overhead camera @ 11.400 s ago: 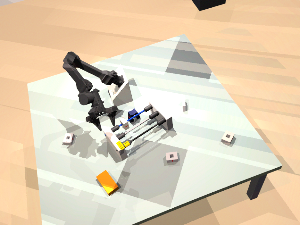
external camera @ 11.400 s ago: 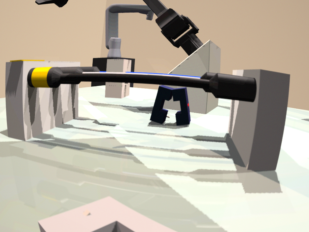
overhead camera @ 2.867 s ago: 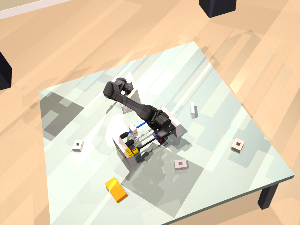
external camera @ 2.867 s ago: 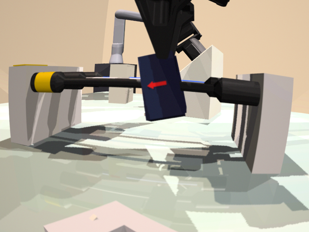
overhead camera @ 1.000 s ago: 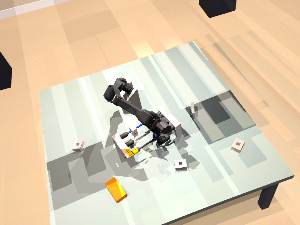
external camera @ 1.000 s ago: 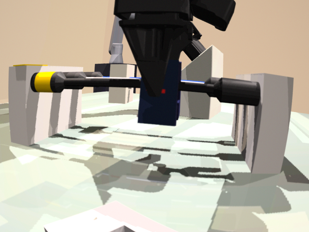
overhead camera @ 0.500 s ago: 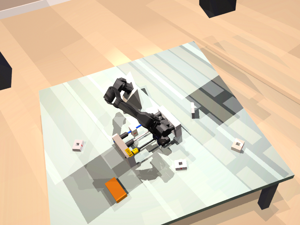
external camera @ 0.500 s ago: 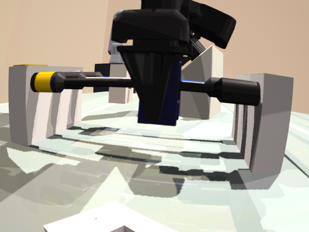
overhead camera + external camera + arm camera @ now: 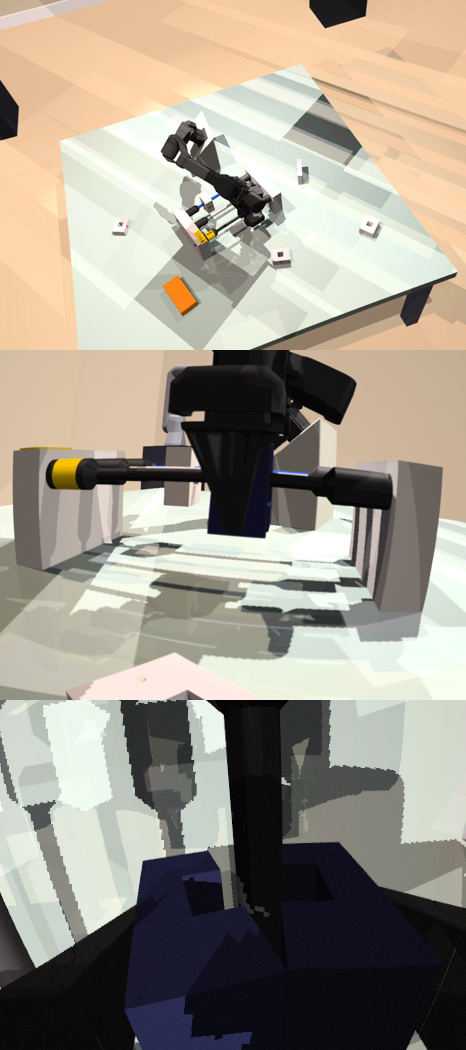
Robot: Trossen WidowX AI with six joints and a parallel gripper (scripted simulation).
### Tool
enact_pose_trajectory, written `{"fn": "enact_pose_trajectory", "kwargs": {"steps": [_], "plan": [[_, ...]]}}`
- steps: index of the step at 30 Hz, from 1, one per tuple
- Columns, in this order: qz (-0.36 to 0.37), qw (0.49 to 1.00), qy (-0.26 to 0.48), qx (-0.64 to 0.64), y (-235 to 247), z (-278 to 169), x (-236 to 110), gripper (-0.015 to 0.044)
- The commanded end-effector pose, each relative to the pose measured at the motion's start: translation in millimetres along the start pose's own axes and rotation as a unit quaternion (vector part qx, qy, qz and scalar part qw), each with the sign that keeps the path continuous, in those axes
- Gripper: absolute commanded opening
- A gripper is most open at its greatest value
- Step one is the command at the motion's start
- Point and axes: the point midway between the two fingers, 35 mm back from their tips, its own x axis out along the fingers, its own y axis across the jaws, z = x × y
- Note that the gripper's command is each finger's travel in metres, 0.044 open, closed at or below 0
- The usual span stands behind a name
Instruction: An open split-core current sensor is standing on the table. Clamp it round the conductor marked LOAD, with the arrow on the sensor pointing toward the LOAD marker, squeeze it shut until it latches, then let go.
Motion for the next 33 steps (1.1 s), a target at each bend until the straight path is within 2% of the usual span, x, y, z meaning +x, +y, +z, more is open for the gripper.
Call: {"fn": "enact_pose_trajectory", "kwargs": {"steps": [1,20,28,33], "plan": [[-0.001,1.000,0.000,0.001,-0.4,-0.1,-0.7,0.0333],[-0.001,1.000,0.000,0.001,-0.4,-0.1,-0.7,0.0207],[-0.014,1.000,0.002,-0.003,0.2,0.1,-6.7,0.0000],[-0.009,1.000,0.000,0.000,0.2,-0.3,-3.4,0.0000]]}}
